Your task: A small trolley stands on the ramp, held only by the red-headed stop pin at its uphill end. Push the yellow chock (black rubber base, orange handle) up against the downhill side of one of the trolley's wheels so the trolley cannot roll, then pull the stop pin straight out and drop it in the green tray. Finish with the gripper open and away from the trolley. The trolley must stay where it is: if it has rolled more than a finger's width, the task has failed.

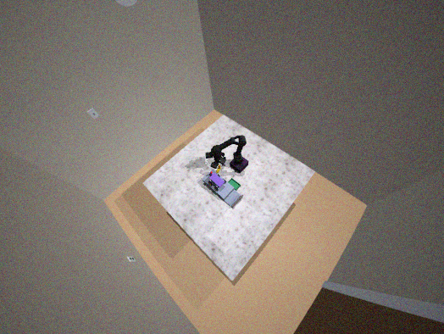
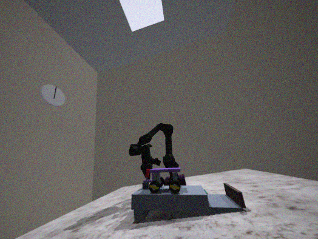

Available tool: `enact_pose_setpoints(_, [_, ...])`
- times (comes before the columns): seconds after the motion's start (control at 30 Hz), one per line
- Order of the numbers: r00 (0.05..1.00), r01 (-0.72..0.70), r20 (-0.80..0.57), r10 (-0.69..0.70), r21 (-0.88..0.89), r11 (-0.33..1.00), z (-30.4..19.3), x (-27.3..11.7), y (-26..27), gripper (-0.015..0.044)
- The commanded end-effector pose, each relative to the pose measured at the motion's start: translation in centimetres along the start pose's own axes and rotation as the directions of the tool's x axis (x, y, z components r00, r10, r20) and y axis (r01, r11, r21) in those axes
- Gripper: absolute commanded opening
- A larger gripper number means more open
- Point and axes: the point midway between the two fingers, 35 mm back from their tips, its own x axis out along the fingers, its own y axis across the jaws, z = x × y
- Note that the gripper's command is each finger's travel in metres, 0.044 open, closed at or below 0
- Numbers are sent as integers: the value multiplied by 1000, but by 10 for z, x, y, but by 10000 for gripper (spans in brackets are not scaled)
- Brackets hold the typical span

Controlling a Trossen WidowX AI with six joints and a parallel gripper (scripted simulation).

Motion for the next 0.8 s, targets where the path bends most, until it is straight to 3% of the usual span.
enact_pose_setpoints(0.0, [1000,-5,11,5,-4,1000,3,12,2,190])
enact_pose_setpoints(0.77, [1000,-5,11,5,-4,1000,4,42,2,190])
